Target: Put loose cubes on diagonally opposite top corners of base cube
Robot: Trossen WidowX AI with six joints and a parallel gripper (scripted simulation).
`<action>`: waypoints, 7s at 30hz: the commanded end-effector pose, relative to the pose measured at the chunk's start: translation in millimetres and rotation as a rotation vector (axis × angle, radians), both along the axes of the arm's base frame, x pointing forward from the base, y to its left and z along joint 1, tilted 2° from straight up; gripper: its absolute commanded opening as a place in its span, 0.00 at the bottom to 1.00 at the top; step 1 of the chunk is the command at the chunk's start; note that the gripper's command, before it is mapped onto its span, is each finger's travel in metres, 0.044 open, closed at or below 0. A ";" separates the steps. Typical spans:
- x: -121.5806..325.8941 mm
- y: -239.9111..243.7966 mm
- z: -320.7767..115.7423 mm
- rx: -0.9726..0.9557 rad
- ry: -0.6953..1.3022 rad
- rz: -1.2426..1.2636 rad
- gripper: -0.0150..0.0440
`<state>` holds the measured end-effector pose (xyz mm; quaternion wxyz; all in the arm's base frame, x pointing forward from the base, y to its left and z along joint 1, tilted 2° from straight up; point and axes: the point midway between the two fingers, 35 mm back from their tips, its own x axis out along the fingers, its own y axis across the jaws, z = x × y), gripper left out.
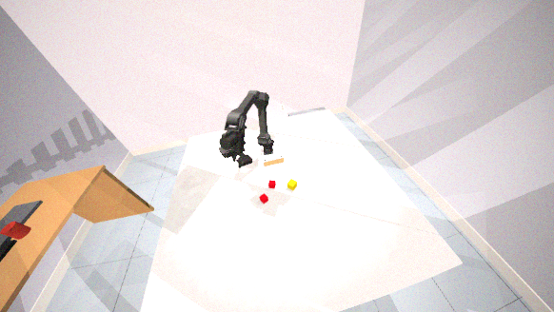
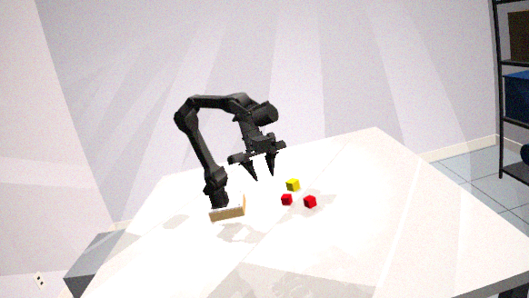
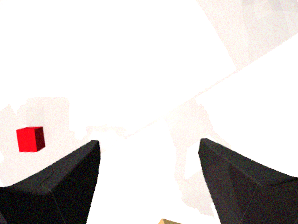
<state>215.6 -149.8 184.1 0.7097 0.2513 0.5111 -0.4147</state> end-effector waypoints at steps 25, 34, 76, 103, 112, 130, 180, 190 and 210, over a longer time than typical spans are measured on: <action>43.4 149.3 -99.6 0.244 0.212 0.666 0.70; 42.8 148.6 -131.2 0.244 0.212 0.666 0.70; 45.8 147.4 -160.3 0.246 0.212 0.658 0.43; 44.0 149.0 -78.0 0.244 0.212 0.664 0.43; 39.6 149.3 -59.3 0.244 0.212 0.666 0.43; 48.7 196.8 -76.5 0.228 0.237 0.825 0.43; 45.8 262.0 -126.0 0.204 0.268 1.032 0.43; 45.8 262.0 -127.5 0.204 0.268 1.031 0.43; 44.9 262.2 -113.7 0.205 0.270 1.037 0.60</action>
